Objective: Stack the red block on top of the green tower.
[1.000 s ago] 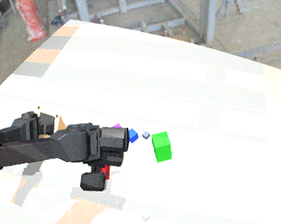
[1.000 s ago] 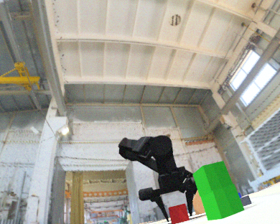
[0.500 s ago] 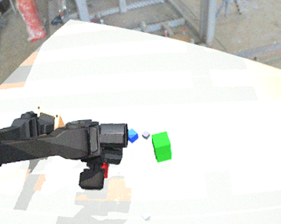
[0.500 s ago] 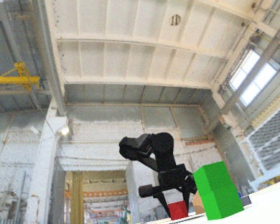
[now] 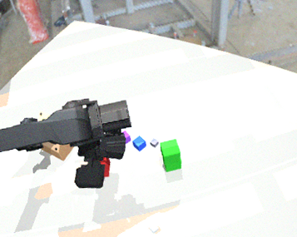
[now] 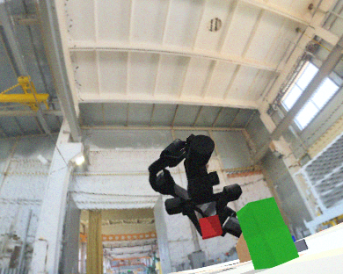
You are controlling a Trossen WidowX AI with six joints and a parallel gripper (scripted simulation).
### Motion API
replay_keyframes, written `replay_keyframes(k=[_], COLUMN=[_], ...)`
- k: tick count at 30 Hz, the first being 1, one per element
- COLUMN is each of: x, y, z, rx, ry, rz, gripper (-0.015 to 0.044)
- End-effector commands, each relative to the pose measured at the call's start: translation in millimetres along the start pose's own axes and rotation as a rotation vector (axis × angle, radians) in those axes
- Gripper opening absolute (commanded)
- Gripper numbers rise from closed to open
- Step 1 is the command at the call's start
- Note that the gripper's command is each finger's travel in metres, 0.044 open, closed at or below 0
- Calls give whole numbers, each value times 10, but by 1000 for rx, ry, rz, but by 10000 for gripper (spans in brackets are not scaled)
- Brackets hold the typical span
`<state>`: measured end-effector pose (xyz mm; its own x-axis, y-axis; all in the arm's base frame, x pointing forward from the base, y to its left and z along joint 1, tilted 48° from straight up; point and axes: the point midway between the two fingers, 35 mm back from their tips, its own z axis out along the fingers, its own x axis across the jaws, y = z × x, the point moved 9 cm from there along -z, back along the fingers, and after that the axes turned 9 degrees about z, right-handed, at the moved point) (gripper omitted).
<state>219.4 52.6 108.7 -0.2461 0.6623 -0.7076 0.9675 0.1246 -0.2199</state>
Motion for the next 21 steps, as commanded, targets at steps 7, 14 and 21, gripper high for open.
replay_keyframes(k=[7,14,21], x=[-1,2,84], y=[0,33,317], z=[-383,-391,-461], rx=[-2,-2,-4], ry=[6,6,7], rz=[6,7,8], gripper=[0,0,0])
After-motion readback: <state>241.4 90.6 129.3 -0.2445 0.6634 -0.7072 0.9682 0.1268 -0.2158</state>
